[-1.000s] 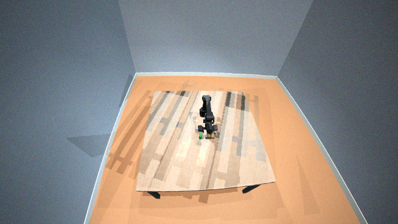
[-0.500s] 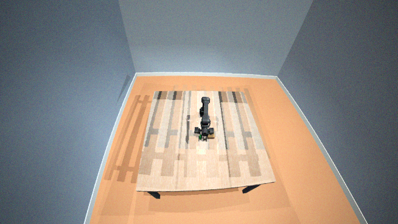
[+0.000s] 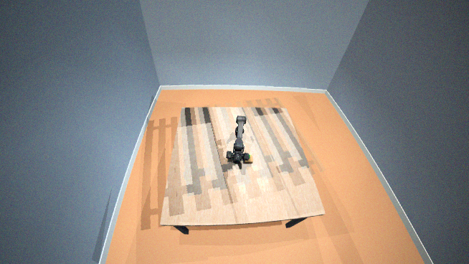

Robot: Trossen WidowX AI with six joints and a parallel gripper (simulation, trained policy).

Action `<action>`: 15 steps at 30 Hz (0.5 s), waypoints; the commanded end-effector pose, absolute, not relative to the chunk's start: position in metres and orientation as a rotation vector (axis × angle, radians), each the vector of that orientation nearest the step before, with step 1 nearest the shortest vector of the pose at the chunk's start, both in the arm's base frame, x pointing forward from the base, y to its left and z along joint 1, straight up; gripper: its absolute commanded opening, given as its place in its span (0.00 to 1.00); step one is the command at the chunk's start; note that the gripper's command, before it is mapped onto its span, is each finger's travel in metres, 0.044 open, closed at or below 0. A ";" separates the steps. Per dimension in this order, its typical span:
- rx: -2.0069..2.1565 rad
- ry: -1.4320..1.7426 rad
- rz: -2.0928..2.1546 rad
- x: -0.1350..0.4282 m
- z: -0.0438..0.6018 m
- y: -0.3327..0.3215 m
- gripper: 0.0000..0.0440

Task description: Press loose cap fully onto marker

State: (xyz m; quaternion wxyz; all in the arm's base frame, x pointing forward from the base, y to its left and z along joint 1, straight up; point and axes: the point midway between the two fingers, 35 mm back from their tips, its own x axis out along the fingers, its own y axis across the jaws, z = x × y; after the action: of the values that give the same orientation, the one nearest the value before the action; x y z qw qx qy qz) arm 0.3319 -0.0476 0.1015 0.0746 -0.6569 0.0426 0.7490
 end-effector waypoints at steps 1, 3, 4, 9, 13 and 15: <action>-1.936 0.136 2.270 0.328 0.090 -0.052 0.67; -1.923 0.138 2.275 0.327 0.085 -0.053 0.66; -1.916 0.139 2.278 0.326 0.082 -0.054 0.66; -1.896 0.143 2.288 0.324 0.069 -0.055 0.64; -1.901 0.150 2.294 0.323 0.062 -0.056 0.61; -1.909 0.155 2.296 0.323 0.060 -0.056 0.58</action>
State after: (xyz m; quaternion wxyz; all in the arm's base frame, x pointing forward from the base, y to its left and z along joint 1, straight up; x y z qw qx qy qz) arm 0.3246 -0.0548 0.0664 0.0831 -0.6380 0.0502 0.7639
